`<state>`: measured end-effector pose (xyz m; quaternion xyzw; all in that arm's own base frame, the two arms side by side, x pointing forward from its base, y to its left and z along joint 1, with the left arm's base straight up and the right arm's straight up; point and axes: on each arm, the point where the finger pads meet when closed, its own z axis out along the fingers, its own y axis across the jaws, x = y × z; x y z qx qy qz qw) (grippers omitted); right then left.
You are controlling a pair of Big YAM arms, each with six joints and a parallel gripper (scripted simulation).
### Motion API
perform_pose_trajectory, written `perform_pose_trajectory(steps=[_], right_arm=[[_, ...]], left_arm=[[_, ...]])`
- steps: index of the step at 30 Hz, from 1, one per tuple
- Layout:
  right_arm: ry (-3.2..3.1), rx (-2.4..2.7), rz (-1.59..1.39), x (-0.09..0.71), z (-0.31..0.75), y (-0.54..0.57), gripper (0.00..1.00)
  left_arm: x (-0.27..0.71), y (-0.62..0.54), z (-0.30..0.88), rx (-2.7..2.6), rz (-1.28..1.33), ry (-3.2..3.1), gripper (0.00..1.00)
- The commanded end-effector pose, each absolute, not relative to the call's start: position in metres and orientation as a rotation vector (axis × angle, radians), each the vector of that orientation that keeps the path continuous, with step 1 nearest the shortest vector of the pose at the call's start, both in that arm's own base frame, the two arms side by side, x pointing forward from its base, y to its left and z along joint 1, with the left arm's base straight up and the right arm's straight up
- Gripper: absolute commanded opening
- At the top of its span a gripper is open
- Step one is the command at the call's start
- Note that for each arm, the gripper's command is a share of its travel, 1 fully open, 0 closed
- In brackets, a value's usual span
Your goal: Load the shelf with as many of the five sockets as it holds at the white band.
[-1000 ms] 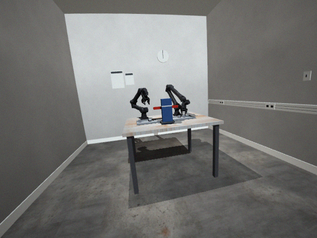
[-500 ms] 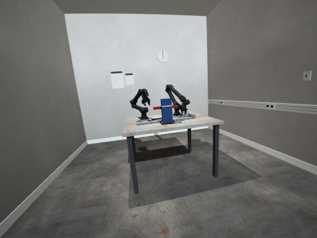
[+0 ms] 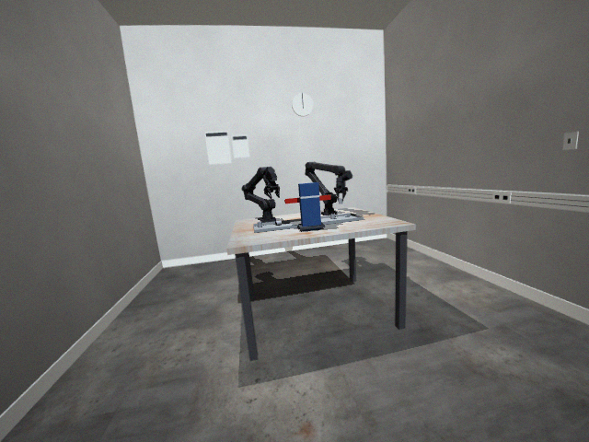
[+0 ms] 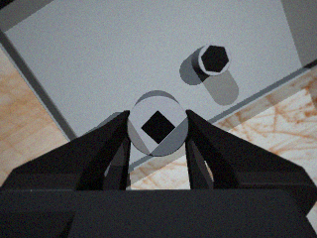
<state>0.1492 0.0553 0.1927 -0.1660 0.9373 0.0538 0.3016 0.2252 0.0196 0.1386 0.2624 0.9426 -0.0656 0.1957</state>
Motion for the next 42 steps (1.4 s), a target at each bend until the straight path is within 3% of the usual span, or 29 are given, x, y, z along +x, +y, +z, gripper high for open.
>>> perform_pose_trajectory(steps=[1,10,30,42], right_arm=[[2.484,-0.443,0.139,0.157,0.188,0.057,0.65],[2.48,-0.441,0.14,0.163,0.181,0.059,0.65],[2.461,-0.438,0.144,0.168,0.184,0.061,0.65],[2.458,-0.435,0.147,0.166,0.188,0.061,0.65]], left_arm=[[0.237,0.026,0.212,0.733,-0.118,2.575,0.27],[0.234,0.025,0.302,0.733,-0.131,2.589,0.27],[0.236,0.018,0.303,0.694,-0.144,2.592,0.27],[0.296,-0.083,0.299,0.598,-0.202,2.593,0.27]])
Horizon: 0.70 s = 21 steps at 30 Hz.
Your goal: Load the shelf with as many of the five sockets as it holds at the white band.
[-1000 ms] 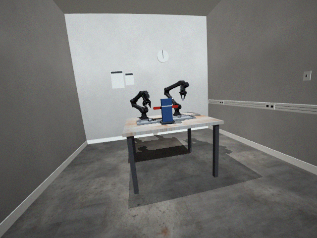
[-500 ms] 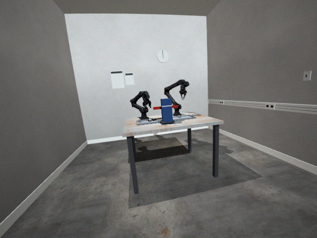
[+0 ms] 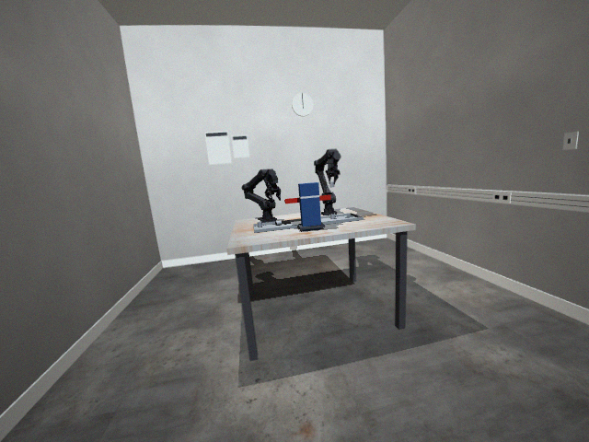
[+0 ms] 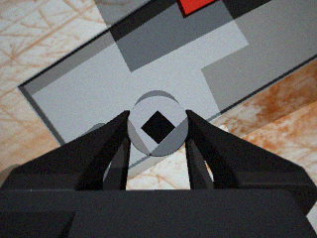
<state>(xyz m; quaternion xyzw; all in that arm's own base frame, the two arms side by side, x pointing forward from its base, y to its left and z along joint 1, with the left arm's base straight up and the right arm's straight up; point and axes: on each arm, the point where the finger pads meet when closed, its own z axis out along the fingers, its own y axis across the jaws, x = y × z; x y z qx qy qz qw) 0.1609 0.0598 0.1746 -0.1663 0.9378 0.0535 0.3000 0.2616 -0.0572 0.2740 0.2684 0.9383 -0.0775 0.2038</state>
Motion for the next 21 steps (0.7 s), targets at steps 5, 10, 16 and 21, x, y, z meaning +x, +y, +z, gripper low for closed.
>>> perform_pose_trajectory(steps=[5,10,16,21], right_arm=[[2.458,-0.435,0.147,0.166,0.188,0.061,0.65],[2.458,-0.435,0.147,0.166,0.188,0.061,0.65],[2.458,-0.435,0.147,0.166,0.188,0.061,0.65],[2.458,-0.435,0.147,0.166,0.188,0.061,0.65]], left_arm=[[0.312,-0.114,0.295,0.62,-0.203,2.587,0.27],[0.339,-0.17,0.288,0.649,-0.203,2.579,0.27],[0.359,-0.226,0.283,0.676,-0.202,2.574,0.27],[0.363,-0.243,0.281,0.689,-0.2,2.573,0.27]])
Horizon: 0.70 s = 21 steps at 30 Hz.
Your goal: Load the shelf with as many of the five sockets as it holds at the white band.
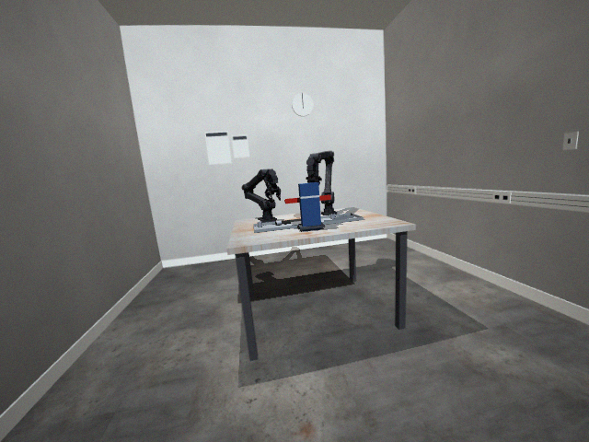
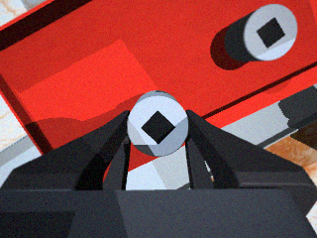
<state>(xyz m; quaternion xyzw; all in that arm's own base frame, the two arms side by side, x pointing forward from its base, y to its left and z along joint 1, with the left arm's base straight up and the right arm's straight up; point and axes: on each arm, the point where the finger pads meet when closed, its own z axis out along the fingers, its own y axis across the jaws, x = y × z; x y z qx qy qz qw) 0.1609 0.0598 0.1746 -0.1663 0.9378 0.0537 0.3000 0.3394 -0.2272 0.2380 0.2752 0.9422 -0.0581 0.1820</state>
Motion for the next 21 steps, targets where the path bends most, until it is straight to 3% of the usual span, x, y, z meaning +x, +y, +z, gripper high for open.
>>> perform_pose_trajectory(steps=[1,21], right_arm=[[2.458,-0.435,0.147,0.166,0.188,0.061,0.65],[2.458,-0.435,0.147,0.166,0.188,0.061,0.65]], left_arm=[[0.364,-0.247,0.281,0.692,-0.199,2.572,0.27],[0.367,-0.263,0.28,0.718,-0.185,2.574,0.27]])
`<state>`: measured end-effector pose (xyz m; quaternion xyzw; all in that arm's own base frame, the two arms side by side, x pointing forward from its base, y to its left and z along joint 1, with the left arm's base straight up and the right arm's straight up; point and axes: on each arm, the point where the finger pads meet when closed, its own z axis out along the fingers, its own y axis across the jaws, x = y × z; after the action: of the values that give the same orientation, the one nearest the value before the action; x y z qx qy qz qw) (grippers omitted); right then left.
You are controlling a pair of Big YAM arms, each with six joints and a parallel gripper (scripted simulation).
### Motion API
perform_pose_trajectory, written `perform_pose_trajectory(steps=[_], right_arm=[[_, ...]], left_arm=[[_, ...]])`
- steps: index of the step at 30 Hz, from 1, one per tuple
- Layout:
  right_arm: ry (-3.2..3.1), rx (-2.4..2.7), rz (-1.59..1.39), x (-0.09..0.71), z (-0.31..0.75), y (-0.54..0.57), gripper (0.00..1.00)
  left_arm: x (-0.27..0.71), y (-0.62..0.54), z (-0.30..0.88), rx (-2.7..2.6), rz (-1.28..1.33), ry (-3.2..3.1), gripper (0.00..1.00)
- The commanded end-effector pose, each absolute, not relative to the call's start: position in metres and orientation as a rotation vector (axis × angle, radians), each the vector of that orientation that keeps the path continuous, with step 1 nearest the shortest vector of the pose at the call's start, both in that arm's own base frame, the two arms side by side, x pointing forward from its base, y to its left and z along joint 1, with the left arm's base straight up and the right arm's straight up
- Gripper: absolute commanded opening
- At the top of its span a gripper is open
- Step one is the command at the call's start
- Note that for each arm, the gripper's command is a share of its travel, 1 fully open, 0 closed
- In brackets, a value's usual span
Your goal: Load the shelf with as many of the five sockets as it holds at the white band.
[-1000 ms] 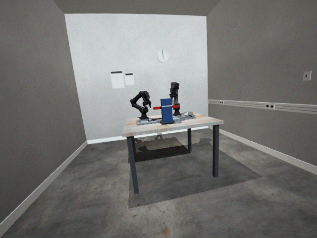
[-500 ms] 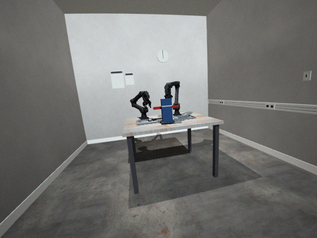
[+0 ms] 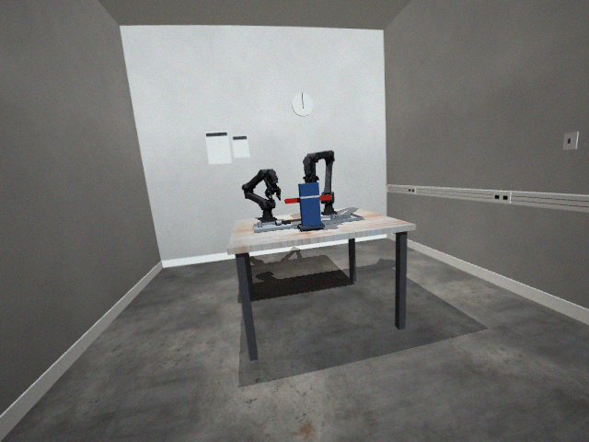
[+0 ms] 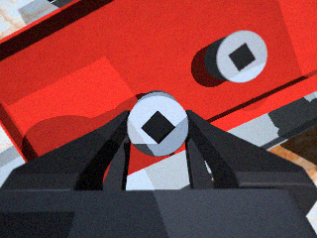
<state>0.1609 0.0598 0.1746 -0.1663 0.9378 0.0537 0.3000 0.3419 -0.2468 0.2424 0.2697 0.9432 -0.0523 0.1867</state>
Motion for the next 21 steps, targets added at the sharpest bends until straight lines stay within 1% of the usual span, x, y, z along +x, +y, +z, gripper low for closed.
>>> perform_pose_trajectory(steps=[1,4,11,16,21], right_arm=[[2.458,-0.435,0.147,0.166,0.188,0.061,0.65],[2.458,-0.435,0.147,0.166,0.188,0.061,0.65],[2.458,-0.437,0.144,0.166,0.18,0.06,0.65],[2.454,-0.437,0.145,0.166,0.178,0.06,0.65],[2.457,-0.437,0.144,0.165,0.173,0.06,0.65]], left_arm=[[0.369,-0.264,0.282,0.72,-0.184,2.579,0.27],[0.375,-0.263,0.288,0.71,-0.177,2.591,0.27],[0.351,-0.253,0.249,0.712,-0.18,2.596,0.27],[0.369,-0.267,0.263,0.713,-0.186,2.582,0.27],[0.361,-0.261,0.231,0.719,-0.178,2.595,0.27]])
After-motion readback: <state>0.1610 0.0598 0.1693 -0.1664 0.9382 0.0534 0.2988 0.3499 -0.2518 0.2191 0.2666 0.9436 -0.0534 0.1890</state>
